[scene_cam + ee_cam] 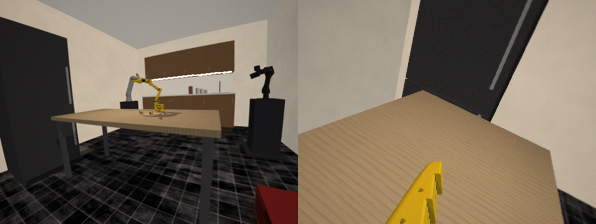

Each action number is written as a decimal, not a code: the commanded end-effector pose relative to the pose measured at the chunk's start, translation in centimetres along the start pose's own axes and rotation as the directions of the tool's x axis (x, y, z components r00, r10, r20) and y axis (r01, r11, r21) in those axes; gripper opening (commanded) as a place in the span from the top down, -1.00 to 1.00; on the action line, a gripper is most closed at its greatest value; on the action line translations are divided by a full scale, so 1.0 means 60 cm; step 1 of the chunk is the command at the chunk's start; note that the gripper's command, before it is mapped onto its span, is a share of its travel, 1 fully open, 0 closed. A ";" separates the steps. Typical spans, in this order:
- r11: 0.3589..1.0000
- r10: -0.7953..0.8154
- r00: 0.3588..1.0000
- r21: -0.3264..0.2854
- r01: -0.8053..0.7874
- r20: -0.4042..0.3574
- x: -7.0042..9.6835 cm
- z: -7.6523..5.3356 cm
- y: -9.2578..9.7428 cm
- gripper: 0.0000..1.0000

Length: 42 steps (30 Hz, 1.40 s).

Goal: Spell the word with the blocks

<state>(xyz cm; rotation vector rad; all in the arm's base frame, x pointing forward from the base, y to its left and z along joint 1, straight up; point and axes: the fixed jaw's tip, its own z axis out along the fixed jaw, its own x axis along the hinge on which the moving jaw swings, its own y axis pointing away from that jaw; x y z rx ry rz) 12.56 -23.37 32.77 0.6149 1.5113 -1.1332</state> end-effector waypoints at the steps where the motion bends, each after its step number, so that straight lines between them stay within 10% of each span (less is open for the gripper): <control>1: 1.000 0.001 1.000 0.001 -0.001 0.003 -0.001 -0.001 -0.001 -1.00; 42: 1.000 0.001 1.000 0.001 -0.001 0.002 0.000 -0.009 0.000 -1.00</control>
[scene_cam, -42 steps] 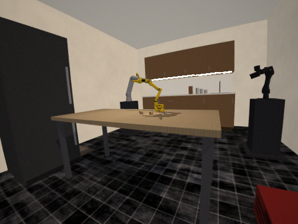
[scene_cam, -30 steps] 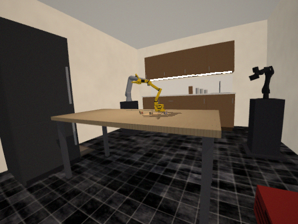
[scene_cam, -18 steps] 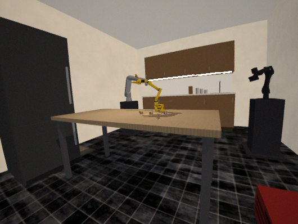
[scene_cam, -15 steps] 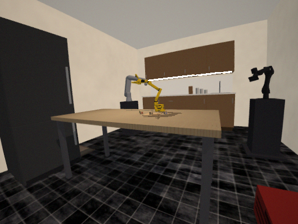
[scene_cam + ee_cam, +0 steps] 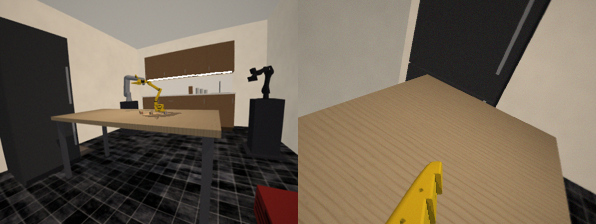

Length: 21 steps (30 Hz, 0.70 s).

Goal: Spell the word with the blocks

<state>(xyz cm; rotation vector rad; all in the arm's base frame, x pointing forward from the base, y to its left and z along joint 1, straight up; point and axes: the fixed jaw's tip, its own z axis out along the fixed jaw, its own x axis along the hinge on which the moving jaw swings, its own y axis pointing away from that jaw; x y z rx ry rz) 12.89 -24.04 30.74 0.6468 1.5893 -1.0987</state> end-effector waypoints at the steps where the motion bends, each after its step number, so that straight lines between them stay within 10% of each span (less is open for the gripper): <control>1: 1.000 0.000 0.996 0.031 -0.003 0.090 -0.036 -0.027 -0.012 -1.00; 21: 0.997 -0.006 0.978 0.071 -0.009 0.208 -0.077 -0.075 -0.027 -1.00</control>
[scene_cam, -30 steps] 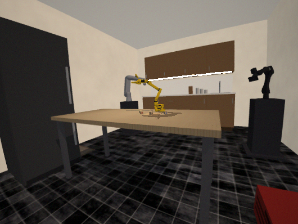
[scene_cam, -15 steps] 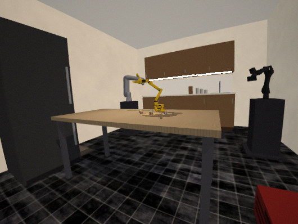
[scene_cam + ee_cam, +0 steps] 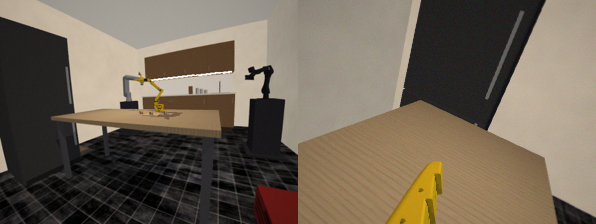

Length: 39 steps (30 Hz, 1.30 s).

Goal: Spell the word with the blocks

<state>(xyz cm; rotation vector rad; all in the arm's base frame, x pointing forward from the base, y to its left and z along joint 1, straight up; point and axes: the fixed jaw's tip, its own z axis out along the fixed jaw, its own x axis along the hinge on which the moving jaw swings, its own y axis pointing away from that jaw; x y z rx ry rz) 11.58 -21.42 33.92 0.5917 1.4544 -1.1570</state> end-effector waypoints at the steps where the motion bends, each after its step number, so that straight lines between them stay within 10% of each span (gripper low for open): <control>1: 1.000 0.000 0.997 0.028 -0.002 0.080 -0.032 -0.022 -0.011 -1.00; 39: 0.996 -0.012 0.963 0.092 -0.014 0.268 -0.096 -0.102 -0.033 -1.00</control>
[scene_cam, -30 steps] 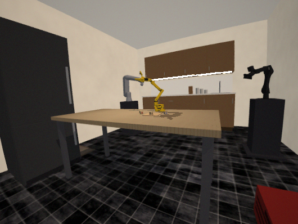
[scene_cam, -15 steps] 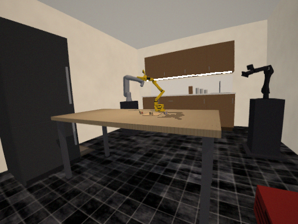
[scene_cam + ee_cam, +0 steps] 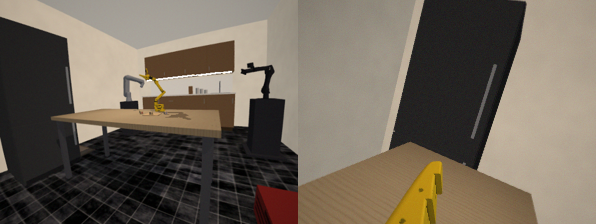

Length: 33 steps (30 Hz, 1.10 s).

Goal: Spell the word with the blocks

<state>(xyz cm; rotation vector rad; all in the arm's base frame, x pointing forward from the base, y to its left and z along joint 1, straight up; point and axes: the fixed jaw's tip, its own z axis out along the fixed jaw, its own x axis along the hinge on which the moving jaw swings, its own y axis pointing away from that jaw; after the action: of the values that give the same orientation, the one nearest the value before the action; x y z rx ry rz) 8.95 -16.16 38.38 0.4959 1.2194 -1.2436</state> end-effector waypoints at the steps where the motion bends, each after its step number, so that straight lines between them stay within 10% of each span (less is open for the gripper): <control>1: 1.000 0.001 0.999 0.015 -0.001 0.043 -0.018 -0.008 -0.007 -1.00; 19: 0.999 -0.001 0.991 0.044 -0.005 0.133 -0.051 -0.043 -0.017 -1.00; 33: 0.994 0.062 0.998 -0.093 -0.060 0.015 -0.014 -0.034 0.024 -1.00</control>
<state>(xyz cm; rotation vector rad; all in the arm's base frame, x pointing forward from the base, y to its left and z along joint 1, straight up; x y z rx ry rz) 9.43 -13.90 37.77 0.4569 1.2402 -1.1474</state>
